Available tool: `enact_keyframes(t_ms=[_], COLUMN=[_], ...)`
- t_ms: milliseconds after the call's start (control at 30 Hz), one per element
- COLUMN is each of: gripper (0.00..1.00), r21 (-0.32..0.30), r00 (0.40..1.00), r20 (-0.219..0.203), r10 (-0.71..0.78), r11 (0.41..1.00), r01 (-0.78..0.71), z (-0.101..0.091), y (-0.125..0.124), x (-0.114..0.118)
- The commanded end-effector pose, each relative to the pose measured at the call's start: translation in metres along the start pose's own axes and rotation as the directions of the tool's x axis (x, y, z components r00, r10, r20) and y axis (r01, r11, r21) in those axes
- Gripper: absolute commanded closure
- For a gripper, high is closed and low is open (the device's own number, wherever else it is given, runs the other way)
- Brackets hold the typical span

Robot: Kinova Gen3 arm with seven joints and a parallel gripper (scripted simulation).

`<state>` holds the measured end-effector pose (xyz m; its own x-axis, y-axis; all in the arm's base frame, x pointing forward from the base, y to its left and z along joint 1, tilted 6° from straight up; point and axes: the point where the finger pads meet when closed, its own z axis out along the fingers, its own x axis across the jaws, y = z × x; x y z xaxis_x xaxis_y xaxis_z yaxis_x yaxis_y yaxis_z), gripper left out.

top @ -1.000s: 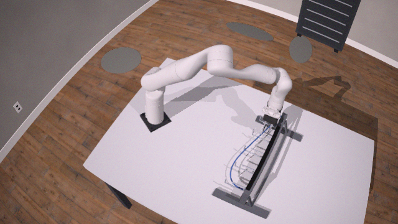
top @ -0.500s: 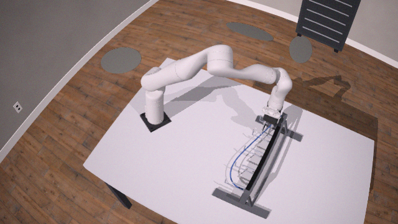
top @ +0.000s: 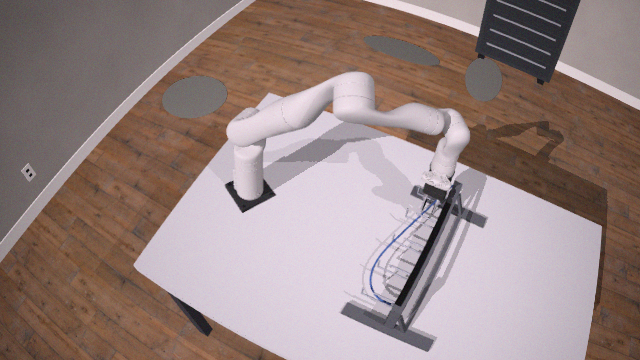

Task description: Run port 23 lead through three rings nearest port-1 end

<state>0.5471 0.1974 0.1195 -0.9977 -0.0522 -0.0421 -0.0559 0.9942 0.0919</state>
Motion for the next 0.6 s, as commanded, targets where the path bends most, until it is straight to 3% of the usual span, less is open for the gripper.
enact_keyframes(t_ms=[0, 567], gripper=[0.33, 0.33], r21=[-0.001, -0.001], r00=[1.0, 1.0], r20=[0.003, 0.003], r10=[0.0, 0.0], r11=[1.0, 1.0], r01=[0.0, 0.0], z=[-0.003, -0.037], y=[0.0, 0.0], x=[-0.001, -0.001])
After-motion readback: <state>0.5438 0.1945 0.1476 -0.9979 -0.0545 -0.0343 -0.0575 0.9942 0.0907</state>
